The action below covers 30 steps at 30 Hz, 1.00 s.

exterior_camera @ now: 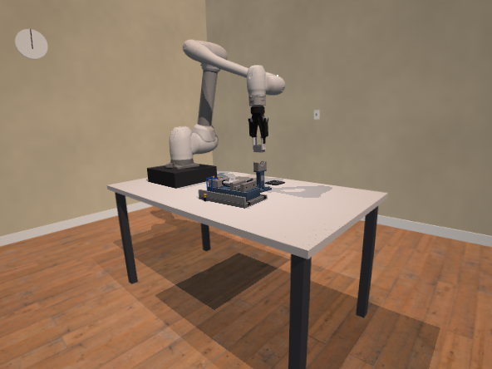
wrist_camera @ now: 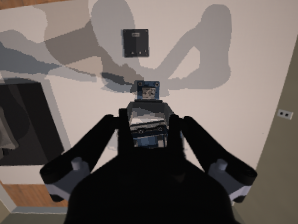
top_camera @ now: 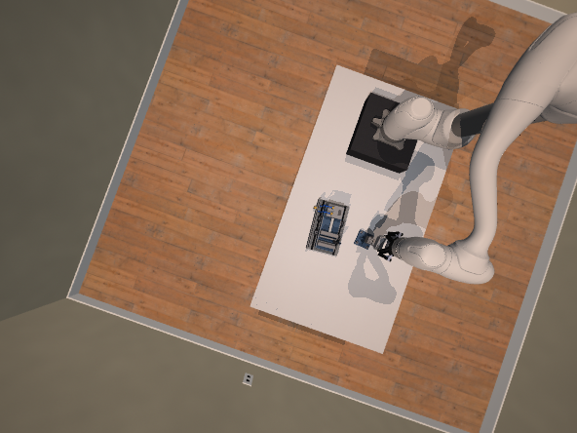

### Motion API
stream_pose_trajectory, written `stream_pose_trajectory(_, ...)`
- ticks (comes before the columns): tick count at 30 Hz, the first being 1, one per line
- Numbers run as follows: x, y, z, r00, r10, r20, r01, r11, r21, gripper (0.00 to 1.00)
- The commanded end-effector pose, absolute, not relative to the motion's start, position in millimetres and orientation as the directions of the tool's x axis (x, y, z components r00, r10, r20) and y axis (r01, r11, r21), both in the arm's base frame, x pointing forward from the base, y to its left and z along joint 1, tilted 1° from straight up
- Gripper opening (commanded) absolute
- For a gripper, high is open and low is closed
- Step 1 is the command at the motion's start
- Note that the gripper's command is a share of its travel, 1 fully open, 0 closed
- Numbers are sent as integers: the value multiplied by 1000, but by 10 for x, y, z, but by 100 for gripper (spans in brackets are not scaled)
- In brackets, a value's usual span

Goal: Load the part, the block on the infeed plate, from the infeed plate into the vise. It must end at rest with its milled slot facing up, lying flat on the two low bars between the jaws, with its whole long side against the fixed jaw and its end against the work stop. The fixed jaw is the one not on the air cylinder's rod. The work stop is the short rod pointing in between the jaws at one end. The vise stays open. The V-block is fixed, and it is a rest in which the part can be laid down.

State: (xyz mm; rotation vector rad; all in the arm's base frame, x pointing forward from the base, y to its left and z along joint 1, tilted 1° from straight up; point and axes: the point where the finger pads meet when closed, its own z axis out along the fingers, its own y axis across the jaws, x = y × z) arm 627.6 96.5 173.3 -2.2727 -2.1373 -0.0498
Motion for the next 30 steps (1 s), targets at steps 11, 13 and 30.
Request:
stream_pose_trajectory(11,6285,957,1734,60,994,87,998,-61,6,0)
stream_pose_trajectory(13,6285,953,1734,60,993,100,998,-61,6,0)
stream_pose_trajectory(30,6283,921,1728,58,972,226,998,-61,6,0)
